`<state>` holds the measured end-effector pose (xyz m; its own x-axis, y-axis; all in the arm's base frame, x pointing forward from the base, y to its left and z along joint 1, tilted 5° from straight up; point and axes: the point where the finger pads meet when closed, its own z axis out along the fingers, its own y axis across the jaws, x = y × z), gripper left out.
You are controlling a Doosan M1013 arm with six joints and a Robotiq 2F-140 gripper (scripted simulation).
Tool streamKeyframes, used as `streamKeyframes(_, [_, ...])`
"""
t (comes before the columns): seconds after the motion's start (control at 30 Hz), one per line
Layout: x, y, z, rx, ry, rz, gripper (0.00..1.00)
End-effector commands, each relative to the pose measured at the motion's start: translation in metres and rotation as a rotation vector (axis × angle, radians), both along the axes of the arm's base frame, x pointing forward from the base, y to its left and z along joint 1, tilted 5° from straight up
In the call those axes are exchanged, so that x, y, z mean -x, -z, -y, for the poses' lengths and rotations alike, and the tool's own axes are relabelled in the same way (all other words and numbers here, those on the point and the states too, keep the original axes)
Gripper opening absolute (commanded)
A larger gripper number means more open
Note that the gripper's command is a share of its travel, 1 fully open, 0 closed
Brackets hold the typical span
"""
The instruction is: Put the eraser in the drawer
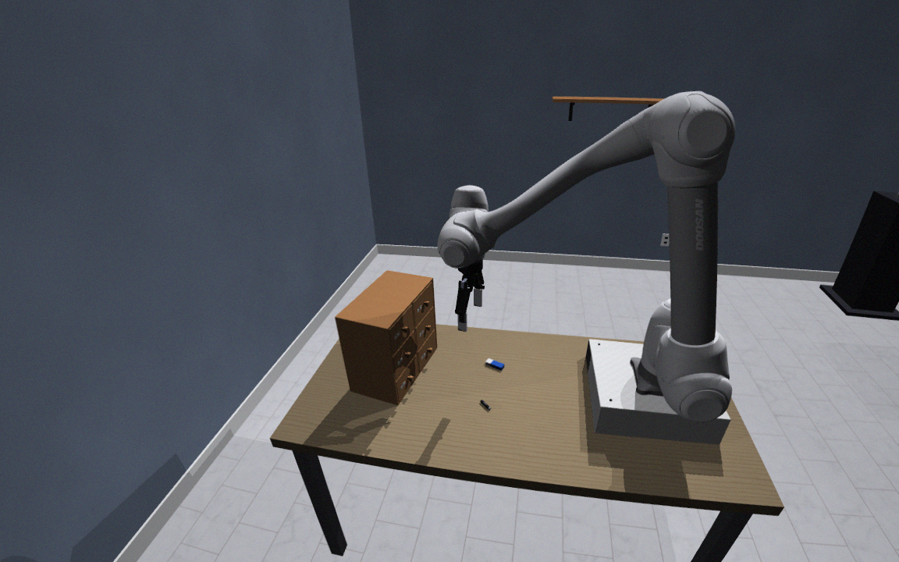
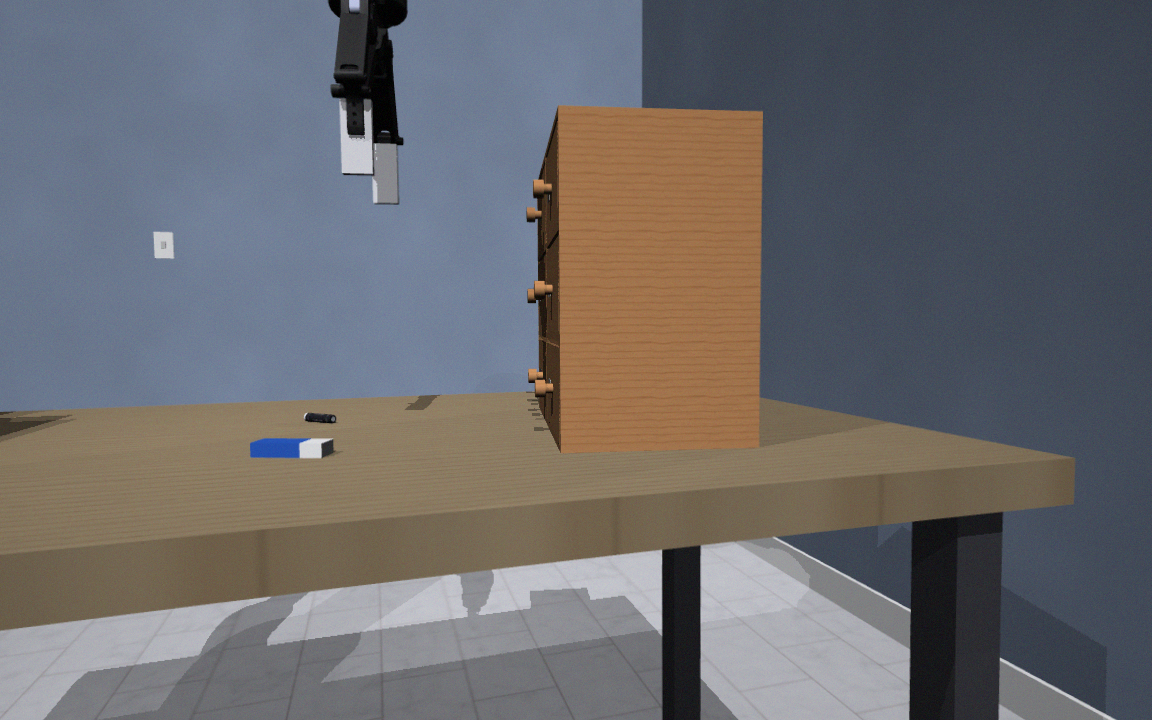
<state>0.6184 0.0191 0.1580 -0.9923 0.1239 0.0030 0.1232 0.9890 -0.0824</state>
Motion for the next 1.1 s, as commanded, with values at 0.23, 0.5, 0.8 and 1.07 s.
streamKeyframes(0.23, [0.000, 0.000, 0.000, 0.000, 0.000, 0.000, 1.00])
streamKeyframes(0.5, [0.000, 0.000, 0.000, 0.000, 0.000, 0.000, 1.00])
streamKeyframes(0.8, [0.000, 0.000, 0.000, 0.000, 0.000, 0.000, 1.00])
streamKeyframes(1.07, [-0.016, 0.008, -0.094, -0.001, 0.000, 0.000, 1.00])
